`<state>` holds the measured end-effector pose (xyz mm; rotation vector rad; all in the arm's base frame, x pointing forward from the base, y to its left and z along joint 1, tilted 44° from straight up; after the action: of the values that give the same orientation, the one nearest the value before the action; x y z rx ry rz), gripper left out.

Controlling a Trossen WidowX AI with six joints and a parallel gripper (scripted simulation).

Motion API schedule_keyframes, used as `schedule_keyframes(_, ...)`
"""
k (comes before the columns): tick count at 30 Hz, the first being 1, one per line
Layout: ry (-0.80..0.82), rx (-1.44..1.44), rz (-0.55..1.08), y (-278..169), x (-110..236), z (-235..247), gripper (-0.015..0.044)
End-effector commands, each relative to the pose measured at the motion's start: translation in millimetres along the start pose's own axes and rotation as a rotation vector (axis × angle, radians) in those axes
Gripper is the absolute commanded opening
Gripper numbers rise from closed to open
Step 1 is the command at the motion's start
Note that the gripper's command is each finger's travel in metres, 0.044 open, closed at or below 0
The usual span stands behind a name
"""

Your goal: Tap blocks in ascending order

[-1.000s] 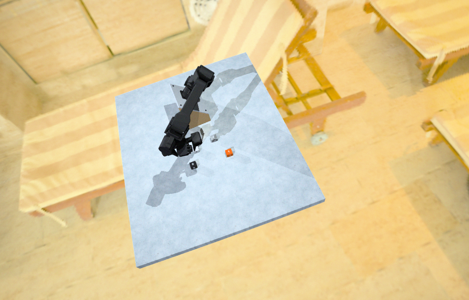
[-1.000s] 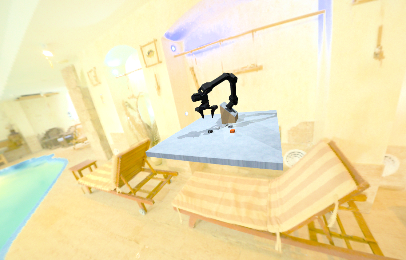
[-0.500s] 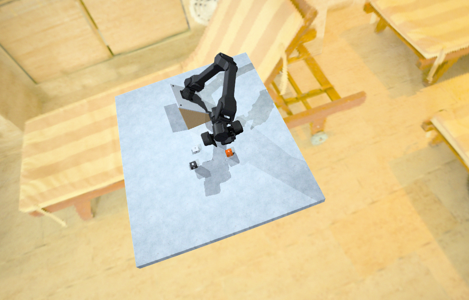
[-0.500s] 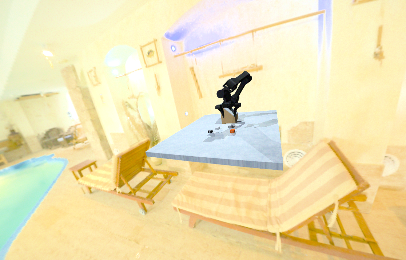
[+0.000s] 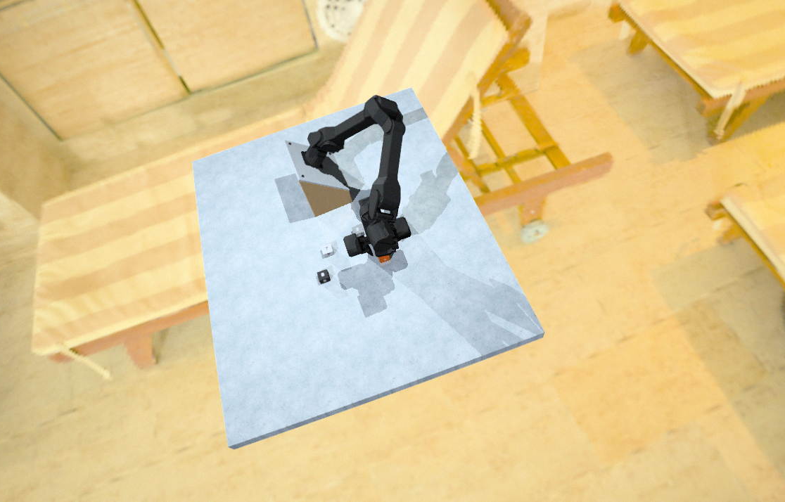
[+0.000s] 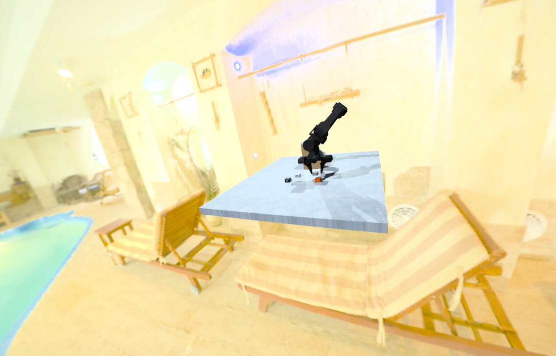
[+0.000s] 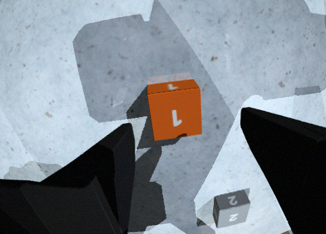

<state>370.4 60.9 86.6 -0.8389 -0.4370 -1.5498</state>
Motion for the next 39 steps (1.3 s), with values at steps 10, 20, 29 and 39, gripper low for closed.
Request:
schedule_keyframes(10,0.008,-0.005,-0.01,0,-5,0,0.002)
schedule_keyframes(20,0.008,-0.005,-0.01,0,-12,0,0.002)
schedule_keyframes(29,0.009,-0.005,-0.009,0,-27,0,0.002)
schedule_keyframes(39,0.01,-0.006,-0.009,0,-35,0,0.002)
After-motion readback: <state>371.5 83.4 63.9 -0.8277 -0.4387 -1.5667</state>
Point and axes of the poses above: the point midway between the two fingers, 35 mm back from their tips, its own x axis back along the fingers, its own z axis across the jaws, y = z × x, the point moved 8 cm from there along x, back along the fingers, and after that the axes turned 14 degrees about -x, right-handed, at the moved point
